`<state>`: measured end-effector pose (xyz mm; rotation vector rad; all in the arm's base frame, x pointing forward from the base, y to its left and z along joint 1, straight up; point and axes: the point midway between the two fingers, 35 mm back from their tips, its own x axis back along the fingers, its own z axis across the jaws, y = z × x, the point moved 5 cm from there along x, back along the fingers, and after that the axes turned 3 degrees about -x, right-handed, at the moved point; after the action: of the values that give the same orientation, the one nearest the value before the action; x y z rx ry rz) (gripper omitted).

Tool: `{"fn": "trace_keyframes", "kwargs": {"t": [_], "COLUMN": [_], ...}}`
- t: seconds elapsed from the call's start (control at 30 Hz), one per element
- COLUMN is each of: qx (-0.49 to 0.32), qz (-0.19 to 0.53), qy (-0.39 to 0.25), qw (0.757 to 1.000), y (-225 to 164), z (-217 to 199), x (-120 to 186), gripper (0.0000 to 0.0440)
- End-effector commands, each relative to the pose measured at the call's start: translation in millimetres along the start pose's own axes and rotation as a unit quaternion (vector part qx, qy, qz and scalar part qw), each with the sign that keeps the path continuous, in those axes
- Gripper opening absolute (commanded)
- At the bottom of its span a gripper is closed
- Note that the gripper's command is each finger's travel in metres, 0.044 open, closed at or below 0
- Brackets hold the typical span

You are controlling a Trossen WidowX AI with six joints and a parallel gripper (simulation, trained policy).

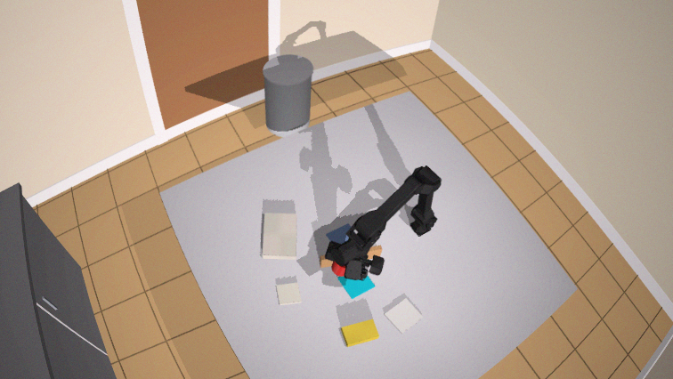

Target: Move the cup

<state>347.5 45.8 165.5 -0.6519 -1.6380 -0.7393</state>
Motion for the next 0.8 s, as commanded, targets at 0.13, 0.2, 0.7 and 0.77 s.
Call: {"fn": "trace_keyframes", "kwargs": {"t": [0.13, 0.2, 0.7, 0.77], "qx": [0.009, 0.011, 0.005, 0.003], "qz": [-0.008, -0.008, 0.014, 0.019], "qy": [0.006, 0.007, 0.007, 0.007], "qw": [1.0, 1.0, 1.0, 1.0], "y": [16.3, 18.6, 12.0, 9.6], "z": [24.0, 29.7, 55.5, 57.1], "x": [-8.5, -11.6, -43.0, -46.5], "gripper": [0.0, 0.0, 0.0014, 0.0023]}}
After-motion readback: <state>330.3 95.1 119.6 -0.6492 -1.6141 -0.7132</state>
